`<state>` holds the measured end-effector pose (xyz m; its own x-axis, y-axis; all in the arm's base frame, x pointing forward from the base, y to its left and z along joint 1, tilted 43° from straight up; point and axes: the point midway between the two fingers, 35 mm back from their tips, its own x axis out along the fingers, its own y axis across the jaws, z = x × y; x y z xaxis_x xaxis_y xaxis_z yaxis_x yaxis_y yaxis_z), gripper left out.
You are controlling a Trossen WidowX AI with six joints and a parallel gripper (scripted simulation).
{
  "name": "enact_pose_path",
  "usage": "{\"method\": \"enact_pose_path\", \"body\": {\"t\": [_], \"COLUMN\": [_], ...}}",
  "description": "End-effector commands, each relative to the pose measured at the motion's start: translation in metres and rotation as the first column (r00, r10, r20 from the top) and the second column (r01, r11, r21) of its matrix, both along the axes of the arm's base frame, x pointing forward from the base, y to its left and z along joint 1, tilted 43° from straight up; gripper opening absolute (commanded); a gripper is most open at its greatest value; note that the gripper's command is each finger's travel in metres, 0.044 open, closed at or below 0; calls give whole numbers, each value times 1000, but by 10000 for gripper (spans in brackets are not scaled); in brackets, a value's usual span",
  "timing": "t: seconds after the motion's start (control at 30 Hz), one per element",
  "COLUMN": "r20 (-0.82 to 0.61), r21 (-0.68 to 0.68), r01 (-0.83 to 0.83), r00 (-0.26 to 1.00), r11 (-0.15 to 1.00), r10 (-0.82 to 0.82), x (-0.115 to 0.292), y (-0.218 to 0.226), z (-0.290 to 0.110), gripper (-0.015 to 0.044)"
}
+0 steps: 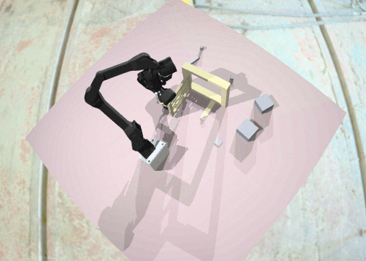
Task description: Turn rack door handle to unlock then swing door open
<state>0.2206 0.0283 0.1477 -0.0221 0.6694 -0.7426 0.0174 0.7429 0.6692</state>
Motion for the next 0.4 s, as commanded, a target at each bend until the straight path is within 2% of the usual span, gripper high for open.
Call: {"method": "enact_pose_path", "body": {"t": [0.0, 0.37], "r20": [1, 16], "r21": [-14, -36], "r01": [22, 76], "r00": [1000, 997], "r11": [1000, 996], "r10": [-22, -75], "x": [0, -1], "y": [-6, -19], "z": [6, 21], "gripper": [293, 293]}}
